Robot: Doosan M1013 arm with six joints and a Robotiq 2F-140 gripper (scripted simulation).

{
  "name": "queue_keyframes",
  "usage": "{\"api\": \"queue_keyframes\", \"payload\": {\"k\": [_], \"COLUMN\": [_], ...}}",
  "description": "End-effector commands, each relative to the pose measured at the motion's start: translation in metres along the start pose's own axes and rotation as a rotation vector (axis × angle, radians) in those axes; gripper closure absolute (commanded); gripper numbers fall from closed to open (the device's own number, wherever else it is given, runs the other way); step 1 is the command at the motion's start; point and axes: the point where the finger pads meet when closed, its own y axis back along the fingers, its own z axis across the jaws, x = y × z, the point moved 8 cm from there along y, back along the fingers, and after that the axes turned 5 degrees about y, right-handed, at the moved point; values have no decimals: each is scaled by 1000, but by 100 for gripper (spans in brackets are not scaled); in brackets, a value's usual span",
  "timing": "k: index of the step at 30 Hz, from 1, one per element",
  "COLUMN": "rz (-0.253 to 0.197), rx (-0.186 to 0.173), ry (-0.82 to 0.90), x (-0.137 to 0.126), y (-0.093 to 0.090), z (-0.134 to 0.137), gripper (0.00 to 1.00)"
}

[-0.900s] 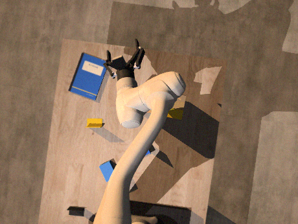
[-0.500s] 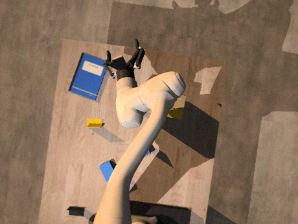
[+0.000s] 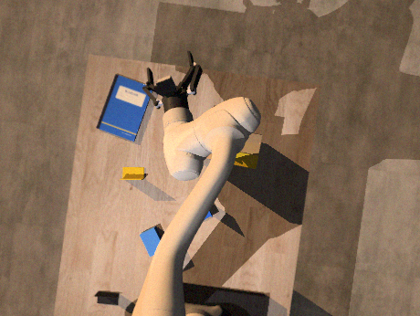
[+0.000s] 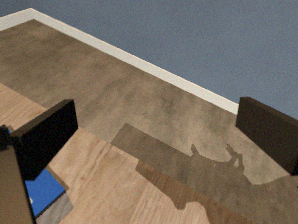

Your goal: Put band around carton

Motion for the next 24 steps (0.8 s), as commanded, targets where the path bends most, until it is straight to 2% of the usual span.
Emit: {"api": "queue_keyframes", "payload": {"k": [1,5,7,9,13,18,22,24], "rz": [43,104,104,137,167,190,191,191], "rx": [25,75,75,114,167,248,319,319], "ry": [-13,-36,-36,-50,-67,-89,-106,-106], "x": [20,49,49,66,85,107,120,120], "y": [3,11,11,17,25,38,50,50], "z": [2,1,1,-2,-6,-13,-19,-19], "gripper": [0,0,0,0,0,0,0,0]}}
